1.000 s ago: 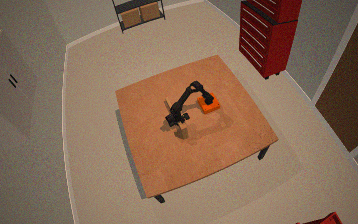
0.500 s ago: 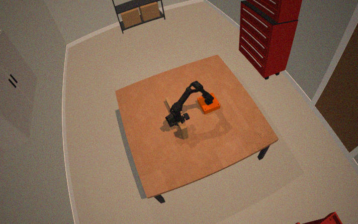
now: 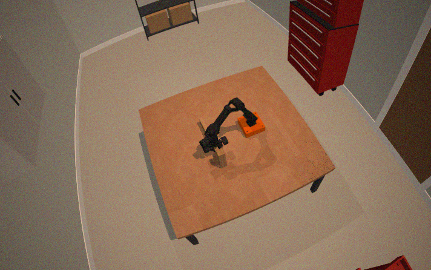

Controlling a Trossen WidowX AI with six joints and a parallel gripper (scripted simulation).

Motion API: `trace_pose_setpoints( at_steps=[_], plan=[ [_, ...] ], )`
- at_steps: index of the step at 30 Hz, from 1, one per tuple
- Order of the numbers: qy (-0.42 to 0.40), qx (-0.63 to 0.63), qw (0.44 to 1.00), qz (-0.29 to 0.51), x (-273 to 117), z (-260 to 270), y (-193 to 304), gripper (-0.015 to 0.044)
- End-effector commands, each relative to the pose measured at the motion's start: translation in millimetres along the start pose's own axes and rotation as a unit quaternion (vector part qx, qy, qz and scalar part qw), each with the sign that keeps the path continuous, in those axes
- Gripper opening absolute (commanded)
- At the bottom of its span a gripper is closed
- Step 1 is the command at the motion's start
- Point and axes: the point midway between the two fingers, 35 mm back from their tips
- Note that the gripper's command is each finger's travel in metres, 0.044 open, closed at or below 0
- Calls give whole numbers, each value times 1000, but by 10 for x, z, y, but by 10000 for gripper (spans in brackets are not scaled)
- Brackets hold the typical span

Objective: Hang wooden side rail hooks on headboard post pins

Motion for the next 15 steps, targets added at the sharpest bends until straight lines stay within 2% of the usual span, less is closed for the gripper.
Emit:
trace_pose_setpoints(
  at_steps=[1,15],
  plan=[
    [-3,3,1000,1,-4,19,11,0],
    [-3,3,1000,1,18,19,11,0]
  ],
)
Point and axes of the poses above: the point midway between the two fingers, 35 mm back from their tips, its own x axis out along the fingers, its own z axis across the jaws, y = z × x, and after that the axes turned 10 degrees about -x, right-handed
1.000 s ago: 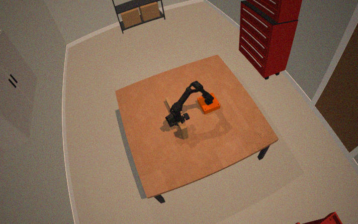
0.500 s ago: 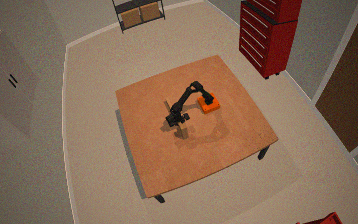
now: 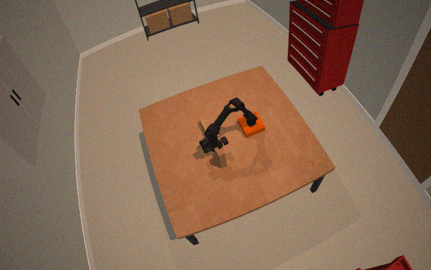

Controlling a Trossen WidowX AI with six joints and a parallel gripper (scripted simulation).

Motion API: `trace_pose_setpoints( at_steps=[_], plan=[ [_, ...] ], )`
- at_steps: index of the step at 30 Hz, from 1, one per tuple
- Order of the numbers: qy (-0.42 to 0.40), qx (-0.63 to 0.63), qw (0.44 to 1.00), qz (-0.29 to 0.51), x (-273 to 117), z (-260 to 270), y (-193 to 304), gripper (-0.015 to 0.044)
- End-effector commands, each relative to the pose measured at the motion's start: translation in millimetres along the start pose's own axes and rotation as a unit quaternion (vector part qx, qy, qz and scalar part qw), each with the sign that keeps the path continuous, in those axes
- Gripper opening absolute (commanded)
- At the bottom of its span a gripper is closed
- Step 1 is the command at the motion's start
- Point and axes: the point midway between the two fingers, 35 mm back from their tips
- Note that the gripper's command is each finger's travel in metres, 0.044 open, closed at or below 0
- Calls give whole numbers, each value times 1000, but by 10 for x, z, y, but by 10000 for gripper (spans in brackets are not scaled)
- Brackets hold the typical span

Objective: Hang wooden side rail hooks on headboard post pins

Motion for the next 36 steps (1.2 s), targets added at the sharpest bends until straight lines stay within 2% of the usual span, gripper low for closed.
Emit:
trace_pose_setpoints(
  at_steps=[1,36],
  plan=[
    [-2,1,1000,2,8,9,9,0],
    [-2,1,1000,2,66,9,10,0]
  ],
)
Point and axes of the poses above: the point midway between the two fingers, 35 mm back from their tips, its own x axis out along the fingers, its own z axis across the jaws, y = z × x, and after that the axes turned 10 degrees about -x, right-handed
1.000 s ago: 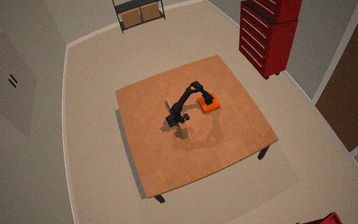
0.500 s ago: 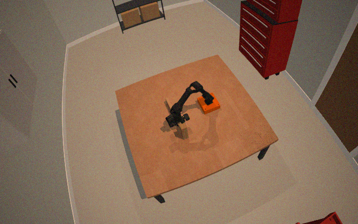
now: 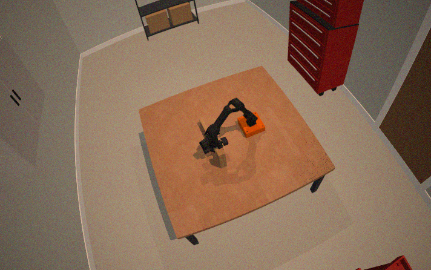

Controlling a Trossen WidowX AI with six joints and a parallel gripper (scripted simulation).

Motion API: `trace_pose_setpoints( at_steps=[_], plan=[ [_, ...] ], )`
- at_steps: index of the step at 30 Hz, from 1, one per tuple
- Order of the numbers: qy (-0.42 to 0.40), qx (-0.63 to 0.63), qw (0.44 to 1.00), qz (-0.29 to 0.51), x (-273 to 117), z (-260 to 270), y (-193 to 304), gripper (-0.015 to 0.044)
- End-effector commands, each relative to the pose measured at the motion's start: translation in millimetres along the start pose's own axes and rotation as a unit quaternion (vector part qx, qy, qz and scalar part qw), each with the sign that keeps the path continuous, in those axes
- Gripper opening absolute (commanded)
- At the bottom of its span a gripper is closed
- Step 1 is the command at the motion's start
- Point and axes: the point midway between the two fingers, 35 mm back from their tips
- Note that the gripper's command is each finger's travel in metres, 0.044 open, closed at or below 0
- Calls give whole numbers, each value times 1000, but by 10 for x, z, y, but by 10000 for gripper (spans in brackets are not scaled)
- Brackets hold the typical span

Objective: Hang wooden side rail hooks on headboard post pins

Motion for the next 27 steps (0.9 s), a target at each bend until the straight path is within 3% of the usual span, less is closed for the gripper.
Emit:
trace_pose_setpoints(
  at_steps=[1,27],
  plan=[
    [-1,1,1000,2,10,6,6,0],
    [-1,1,1000,2,52,5,6,0]
  ],
)
Point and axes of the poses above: the point midway between the two fingers, 35 mm back from their tips, its own x axis out along the fingers, its own z axis across the jaws, y = z × x, and after that the axes turned 10 degrees about -x, right-handed
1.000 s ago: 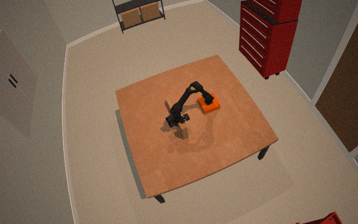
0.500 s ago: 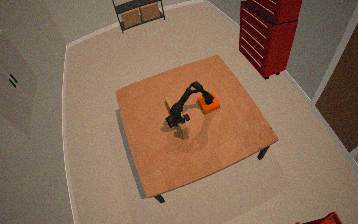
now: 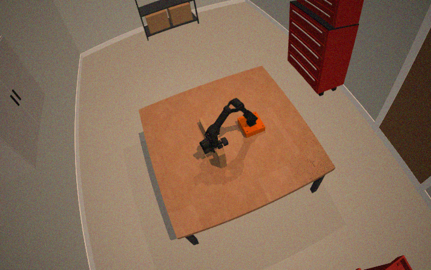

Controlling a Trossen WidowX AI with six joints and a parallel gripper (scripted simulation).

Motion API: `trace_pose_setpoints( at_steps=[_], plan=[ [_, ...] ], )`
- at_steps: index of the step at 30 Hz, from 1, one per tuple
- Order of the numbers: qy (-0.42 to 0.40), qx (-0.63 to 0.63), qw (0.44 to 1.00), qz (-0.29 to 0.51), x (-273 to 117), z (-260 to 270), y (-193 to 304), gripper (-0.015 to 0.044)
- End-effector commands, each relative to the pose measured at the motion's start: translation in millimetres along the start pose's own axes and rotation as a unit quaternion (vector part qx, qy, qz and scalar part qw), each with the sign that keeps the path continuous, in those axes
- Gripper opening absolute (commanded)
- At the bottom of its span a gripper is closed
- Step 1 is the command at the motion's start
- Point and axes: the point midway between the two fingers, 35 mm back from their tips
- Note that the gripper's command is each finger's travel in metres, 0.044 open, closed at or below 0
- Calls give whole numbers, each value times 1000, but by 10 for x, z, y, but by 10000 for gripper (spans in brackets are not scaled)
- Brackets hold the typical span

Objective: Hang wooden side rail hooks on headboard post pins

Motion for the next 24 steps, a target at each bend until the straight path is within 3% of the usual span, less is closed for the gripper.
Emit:
trace_pose_setpoints(
  at_steps=[1,2,14,19,24],
  plan=[
    [-1,0,1000,2,17,7,7,0],
    [-1,0,1000,2,19,7,7,0],
    [0,0,1000,0,1,-1,0,315],
    [-1,0,1000,2,-292,5,-1,440],
    [-1,0,1000,2,-399,0,-2,440]
  ],
)
Point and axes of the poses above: the point midway between the two fingers, 35 mm back from their tips, its own x axis out along the fingers, its own z axis across the jaws, y = z × x, and after that the axes turned 10 degrees about -x, right-handed
